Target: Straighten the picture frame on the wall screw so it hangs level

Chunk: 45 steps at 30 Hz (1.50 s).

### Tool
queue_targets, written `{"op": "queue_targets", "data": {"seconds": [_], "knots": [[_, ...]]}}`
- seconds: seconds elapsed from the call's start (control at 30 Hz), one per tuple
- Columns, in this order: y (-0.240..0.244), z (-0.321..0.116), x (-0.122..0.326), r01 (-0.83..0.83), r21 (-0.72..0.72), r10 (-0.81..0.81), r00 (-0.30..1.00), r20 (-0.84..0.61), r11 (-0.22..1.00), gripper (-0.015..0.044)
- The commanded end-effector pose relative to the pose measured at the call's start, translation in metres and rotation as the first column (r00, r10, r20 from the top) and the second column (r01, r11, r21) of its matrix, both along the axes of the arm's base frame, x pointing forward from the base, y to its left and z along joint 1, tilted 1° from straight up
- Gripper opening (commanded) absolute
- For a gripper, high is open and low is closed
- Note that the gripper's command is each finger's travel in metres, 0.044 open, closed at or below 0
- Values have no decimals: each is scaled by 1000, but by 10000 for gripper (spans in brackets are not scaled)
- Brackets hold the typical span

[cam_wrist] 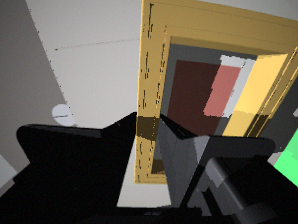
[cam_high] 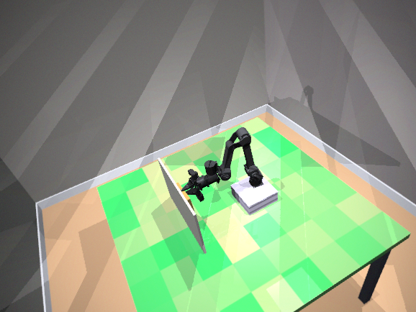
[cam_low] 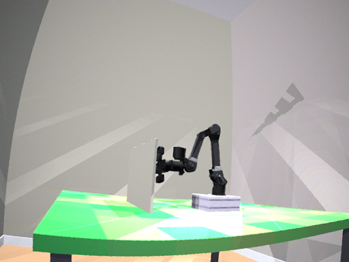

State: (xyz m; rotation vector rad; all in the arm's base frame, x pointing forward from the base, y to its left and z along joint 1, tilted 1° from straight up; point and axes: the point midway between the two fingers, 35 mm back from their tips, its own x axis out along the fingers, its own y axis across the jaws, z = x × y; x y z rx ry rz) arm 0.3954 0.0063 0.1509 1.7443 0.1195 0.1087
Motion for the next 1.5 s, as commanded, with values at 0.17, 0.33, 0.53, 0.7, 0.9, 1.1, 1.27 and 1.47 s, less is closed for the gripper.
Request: {"op": "queue_targets", "data": {"seconds": [0.17,0.33,0.53,0.7,0.9,1.1,1.27,1.47], "knots": [[0,1,0,2,-47,-1,1000,7,999,0],[0,1,0,2,-73,-2,1000,11,997,0],[0,1,0,3,-109,-2,1000,16,994,0],[0,1,0,4,-127,-2,1000,19,992,0],[1,2,0,5,-156,-2,1000,22,988,0],[0,2,0,6,-171,-1,1000,25,985,26],[0,2,0,6,-171,-1,1000,25,985,157],[0,2,0,6,-171,-1,1000,25,985,260]]}}
